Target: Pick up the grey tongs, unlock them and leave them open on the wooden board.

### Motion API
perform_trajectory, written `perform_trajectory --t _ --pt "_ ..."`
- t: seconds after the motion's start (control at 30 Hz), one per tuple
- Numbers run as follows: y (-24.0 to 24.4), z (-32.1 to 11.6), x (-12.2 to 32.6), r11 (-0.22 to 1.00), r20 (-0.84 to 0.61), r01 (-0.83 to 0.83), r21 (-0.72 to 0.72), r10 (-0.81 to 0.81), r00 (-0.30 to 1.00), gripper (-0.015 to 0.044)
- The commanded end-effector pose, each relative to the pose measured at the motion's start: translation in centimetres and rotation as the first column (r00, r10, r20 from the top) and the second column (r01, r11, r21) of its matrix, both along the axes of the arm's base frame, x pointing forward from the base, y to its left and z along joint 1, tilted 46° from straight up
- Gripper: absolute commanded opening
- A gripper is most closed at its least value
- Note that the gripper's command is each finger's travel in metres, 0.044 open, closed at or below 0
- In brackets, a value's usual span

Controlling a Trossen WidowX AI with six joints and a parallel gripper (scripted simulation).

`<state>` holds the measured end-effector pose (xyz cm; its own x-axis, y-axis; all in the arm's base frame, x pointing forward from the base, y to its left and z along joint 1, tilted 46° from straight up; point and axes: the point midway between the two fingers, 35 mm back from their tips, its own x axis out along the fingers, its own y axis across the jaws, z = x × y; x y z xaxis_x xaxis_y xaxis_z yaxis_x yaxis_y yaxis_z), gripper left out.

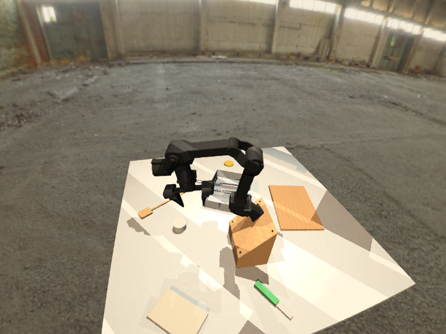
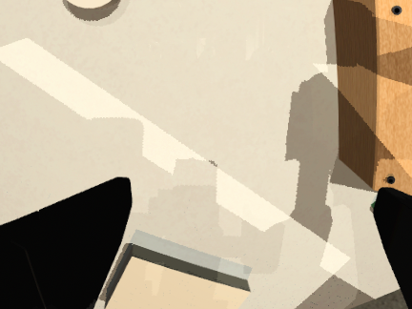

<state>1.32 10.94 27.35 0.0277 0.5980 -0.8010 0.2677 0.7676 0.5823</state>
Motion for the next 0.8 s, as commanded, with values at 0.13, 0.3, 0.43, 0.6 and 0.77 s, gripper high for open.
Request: perform_trajectory --t 0.13,0.3,0.43,0.6,0.77 --pt "2.1 -0.2 1.6 0.997 0.065 -0.071 -0.019 0.072 0.995 0.0440" --pt "5.7 -1.9 7.1 0.965 0.192 -0.239 -0.105 0.255 0.948 0.0440" --pt "7.1 -3.7 11.6 0.927 0.250 -0.346 -0.146 0.372 0.894 0.0440" --pt "7.4 -5.6 15.7 0.892 0.295 -0.416 -0.176 0.451 0.843 0.0440" --pt "6.6 -8.3 20.0 0.847 0.330 -0.494 -0.196 0.531 0.780 0.0440"
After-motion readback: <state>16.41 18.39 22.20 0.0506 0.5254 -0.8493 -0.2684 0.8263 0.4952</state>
